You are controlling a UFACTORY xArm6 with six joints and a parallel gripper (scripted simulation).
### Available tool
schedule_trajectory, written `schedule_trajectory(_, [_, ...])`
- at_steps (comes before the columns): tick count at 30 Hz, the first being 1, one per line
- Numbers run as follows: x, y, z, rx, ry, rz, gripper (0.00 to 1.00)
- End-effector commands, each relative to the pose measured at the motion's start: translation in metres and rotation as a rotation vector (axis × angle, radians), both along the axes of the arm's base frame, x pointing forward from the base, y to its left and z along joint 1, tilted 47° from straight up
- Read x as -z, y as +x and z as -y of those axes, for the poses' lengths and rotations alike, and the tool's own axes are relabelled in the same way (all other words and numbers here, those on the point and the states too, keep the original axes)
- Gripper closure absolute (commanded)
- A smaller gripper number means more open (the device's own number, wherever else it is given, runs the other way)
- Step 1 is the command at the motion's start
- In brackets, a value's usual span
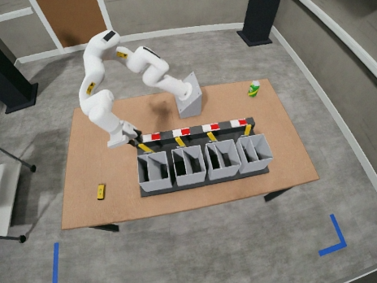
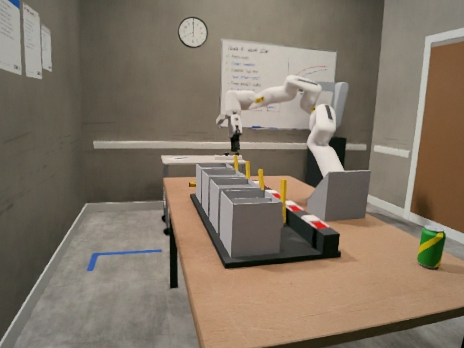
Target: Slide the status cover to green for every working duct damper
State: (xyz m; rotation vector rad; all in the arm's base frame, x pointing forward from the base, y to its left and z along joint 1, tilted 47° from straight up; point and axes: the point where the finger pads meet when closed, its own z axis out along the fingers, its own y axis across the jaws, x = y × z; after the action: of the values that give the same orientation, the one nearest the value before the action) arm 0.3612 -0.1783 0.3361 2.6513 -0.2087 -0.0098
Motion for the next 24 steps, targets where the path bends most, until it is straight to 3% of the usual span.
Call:
schedule_trajectory(1, [0.002, 0.001, 0.001, -0.001, -0.001, 0.003, 0.61])
schedule_trajectory(24, [0.037, -0.001, 0.02, -0.001, -0.001, 0.003, 0.61])
